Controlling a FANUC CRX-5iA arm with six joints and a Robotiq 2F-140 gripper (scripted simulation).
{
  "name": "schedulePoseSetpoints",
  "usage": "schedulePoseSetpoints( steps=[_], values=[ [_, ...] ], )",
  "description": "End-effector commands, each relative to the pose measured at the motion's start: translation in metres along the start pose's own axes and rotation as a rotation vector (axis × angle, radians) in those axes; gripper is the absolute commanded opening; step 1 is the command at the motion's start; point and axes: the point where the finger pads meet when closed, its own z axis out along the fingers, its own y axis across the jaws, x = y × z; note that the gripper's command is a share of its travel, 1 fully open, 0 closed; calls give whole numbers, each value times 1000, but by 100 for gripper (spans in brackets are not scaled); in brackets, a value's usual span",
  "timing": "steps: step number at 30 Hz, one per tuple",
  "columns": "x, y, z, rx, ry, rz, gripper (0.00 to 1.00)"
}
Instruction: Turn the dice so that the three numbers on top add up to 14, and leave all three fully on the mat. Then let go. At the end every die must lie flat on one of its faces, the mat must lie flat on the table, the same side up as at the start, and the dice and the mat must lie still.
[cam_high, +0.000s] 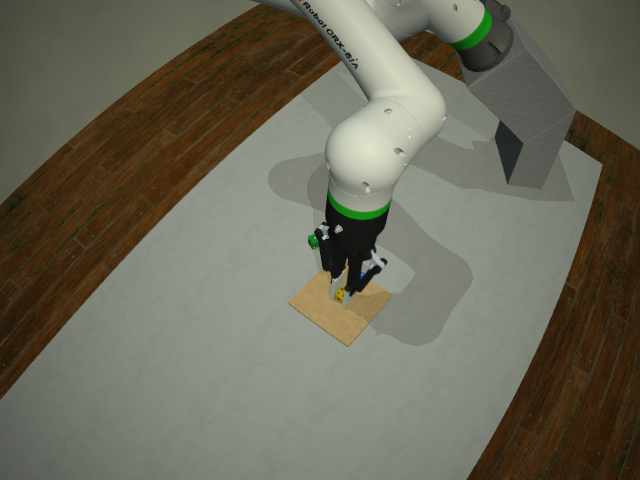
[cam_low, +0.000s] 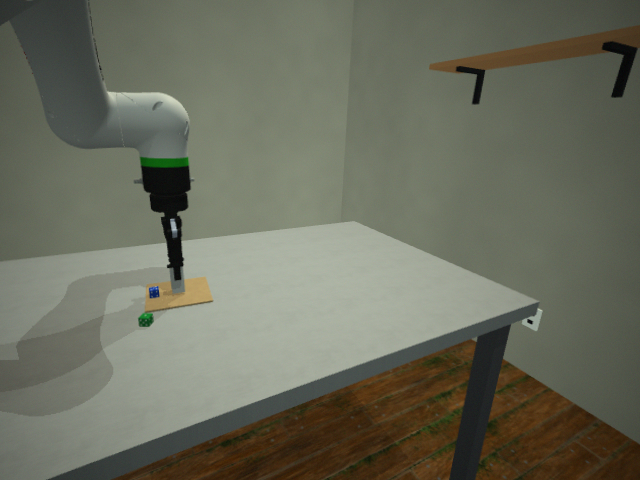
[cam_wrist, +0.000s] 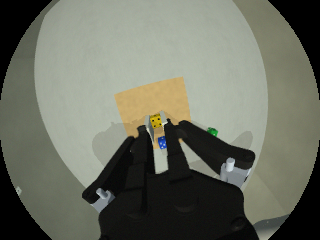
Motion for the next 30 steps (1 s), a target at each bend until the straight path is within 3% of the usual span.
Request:
schedulePoseSetpoints(
  steps=[1,30],
  values=[
    [0,0,0,0,0,0,9],
    [0,0,4,0,0,0,9]
  ],
)
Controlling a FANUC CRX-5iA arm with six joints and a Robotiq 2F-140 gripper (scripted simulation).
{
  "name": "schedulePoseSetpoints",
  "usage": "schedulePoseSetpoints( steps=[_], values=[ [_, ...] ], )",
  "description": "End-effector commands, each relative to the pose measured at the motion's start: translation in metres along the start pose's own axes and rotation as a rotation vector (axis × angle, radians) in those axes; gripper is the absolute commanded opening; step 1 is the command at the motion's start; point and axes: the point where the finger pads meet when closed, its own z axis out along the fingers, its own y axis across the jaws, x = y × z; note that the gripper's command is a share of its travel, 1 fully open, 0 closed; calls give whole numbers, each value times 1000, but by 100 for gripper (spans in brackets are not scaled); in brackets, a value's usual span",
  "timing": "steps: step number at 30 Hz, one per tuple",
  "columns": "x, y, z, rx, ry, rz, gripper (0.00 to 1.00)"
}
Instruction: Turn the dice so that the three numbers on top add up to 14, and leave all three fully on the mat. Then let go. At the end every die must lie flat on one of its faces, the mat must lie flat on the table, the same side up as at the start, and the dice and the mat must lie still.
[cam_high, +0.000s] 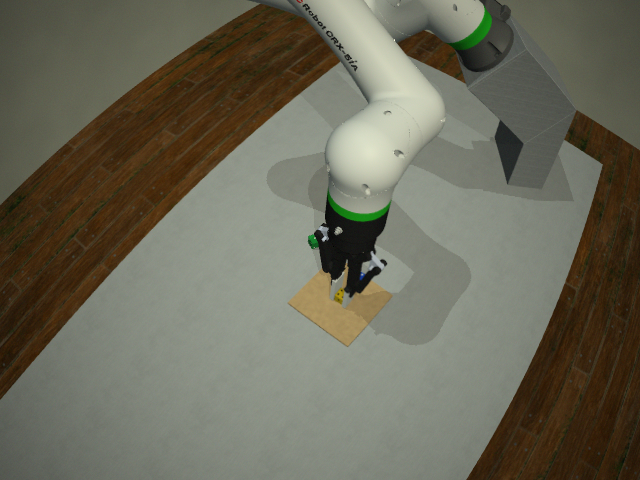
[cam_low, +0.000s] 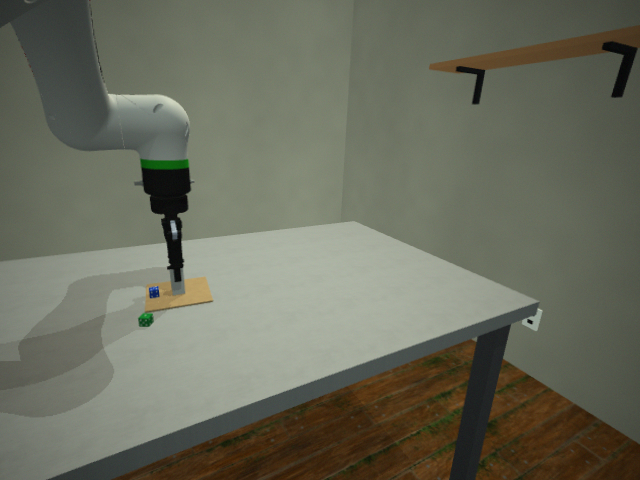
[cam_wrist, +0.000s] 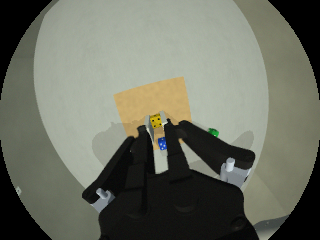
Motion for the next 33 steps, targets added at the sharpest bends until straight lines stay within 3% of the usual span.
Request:
schedulePoseSetpoints(
  steps=[1,33],
  values=[
    [0,0,0,0,0,0,9],
    [0,0,0,0,0,0,12]
  ],
)
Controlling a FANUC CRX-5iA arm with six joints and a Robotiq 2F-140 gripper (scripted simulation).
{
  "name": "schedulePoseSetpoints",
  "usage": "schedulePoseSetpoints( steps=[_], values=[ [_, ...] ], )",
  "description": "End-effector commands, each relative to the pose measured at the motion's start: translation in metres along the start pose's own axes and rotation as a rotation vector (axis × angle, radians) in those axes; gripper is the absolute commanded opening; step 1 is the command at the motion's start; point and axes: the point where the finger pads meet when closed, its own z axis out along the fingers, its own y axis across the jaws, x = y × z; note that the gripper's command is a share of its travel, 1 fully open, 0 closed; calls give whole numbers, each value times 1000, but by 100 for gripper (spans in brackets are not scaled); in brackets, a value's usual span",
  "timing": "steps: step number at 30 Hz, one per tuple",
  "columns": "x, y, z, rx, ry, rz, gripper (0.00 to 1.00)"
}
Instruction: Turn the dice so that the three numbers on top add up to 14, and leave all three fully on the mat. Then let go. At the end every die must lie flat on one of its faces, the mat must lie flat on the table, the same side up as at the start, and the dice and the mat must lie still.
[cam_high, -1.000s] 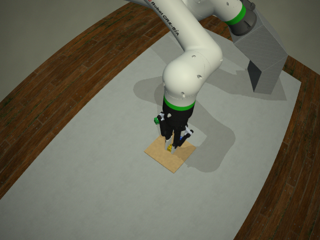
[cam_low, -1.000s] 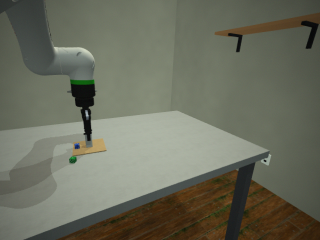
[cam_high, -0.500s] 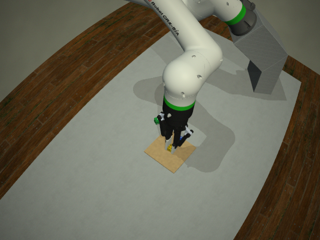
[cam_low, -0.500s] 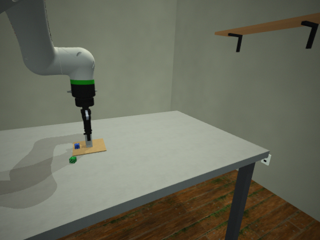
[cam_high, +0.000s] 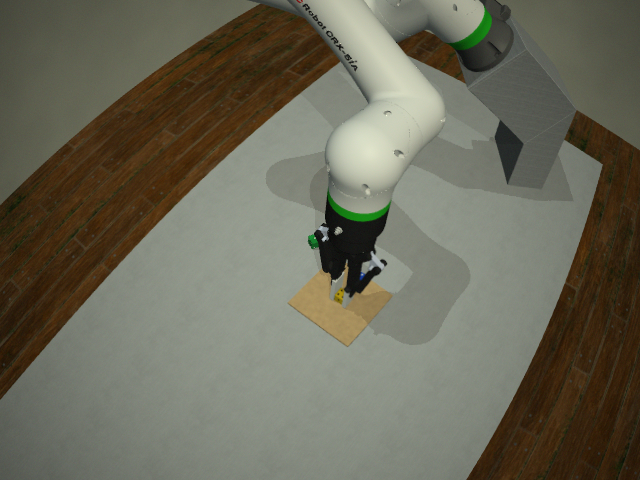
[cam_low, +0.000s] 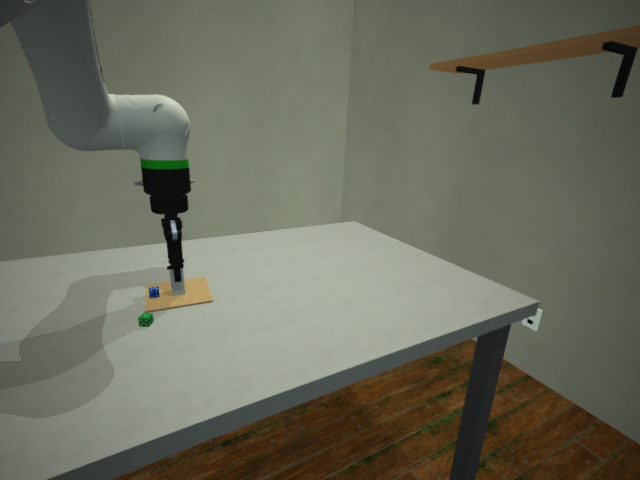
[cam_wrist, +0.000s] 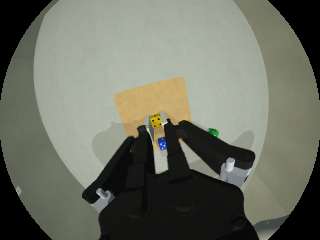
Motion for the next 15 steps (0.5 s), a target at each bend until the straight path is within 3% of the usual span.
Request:
schedulePoseSetpoints(
  steps=[1,15],
  values=[
    [0,0,0,0,0,0,12],
    [0,0,0,0,0,0,21]
  ],
)
